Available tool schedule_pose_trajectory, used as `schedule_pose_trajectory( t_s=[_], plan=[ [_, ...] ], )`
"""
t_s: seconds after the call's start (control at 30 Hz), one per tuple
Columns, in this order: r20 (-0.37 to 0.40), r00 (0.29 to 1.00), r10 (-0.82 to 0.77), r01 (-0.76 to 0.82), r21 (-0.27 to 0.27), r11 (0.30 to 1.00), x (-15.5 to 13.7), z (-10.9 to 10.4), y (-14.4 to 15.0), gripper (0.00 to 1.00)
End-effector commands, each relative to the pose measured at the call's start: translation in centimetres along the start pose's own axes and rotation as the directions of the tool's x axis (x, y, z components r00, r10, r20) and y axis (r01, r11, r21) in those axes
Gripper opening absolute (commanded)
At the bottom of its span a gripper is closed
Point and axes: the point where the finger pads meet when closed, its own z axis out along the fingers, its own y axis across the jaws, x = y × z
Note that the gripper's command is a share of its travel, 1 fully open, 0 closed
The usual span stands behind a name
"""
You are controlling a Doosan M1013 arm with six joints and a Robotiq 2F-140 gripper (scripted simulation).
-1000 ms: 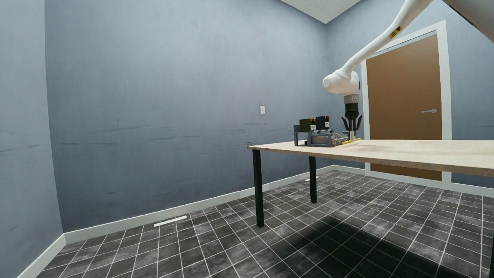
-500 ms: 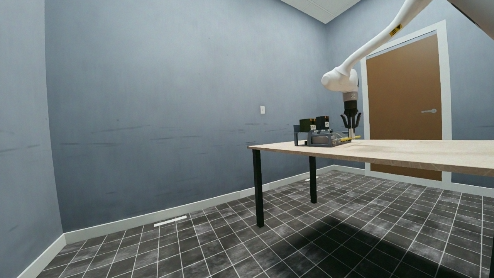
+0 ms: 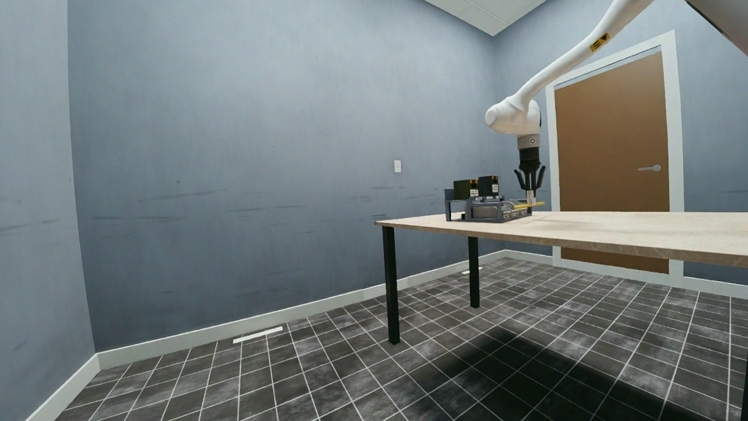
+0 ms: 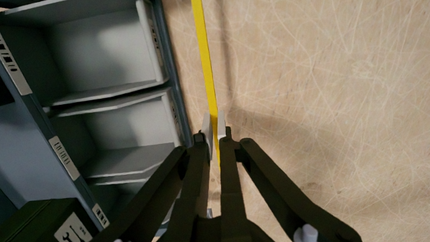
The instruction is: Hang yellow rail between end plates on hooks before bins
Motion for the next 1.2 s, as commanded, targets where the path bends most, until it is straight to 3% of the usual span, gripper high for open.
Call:
schedule_pose_trajectory(
  t_s=[0.0, 1.17],
  plan=[
    [-0.001, 1.0, -0.001, 0.001, 0.003, 1.0, -0.8, -3.3, -0.7, 0.1],
    [-0.001, 1.0, -0.001, 0.001, 0.003, 1.0, -0.5, -2.3, -2.9, 0.1]
  ],
)
